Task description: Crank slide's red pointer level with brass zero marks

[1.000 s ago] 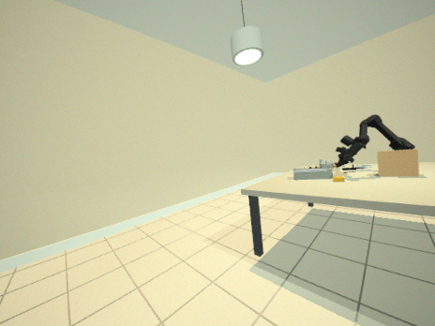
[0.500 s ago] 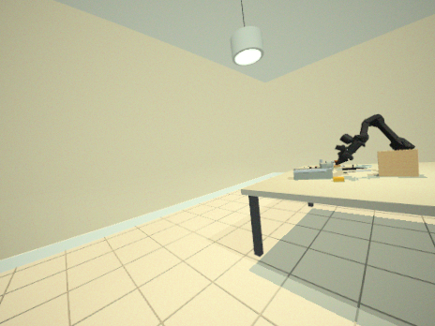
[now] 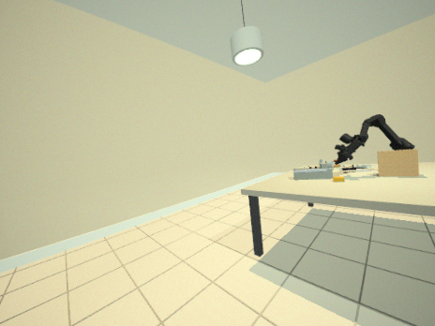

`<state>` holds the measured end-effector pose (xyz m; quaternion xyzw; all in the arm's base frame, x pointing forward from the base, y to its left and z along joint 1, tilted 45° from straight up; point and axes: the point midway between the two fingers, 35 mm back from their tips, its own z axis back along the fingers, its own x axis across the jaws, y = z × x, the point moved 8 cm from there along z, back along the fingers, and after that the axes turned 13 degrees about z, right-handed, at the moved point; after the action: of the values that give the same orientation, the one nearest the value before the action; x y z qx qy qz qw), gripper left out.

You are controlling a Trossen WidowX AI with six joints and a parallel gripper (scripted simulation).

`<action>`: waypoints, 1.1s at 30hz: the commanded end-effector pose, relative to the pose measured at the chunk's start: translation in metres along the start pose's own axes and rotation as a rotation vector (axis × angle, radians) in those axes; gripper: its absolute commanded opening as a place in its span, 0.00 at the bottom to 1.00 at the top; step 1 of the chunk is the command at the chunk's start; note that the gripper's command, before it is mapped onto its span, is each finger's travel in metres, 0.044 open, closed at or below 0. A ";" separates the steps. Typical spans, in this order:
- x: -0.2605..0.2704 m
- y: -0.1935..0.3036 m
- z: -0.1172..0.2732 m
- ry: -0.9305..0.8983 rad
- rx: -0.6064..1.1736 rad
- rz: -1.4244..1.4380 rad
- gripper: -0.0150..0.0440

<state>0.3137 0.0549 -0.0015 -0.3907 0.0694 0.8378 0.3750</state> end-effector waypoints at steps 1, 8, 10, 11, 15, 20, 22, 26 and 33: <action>-0.008 0.002 0.000 0.018 0.006 -0.007 0.25; -0.011 0.003 -0.001 0.018 0.006 -0.007 0.25; -0.012 0.004 -0.001 0.018 0.006 -0.007 0.25; -0.012 0.004 -0.001 0.018 0.006 -0.007 0.25; -0.013 0.005 -0.002 0.018 0.006 -0.007 0.25; -0.015 0.006 -0.002 0.018 0.006 -0.007 0.25; -0.016 0.006 -0.003 0.018 0.006 -0.007 0.25; -0.017 0.007 -0.003 0.019 0.006 -0.007 0.25; -0.019 0.009 -0.005 0.019 0.006 -0.007 0.25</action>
<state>0.3163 0.0424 0.0049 -0.3923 0.0680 0.8388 0.3713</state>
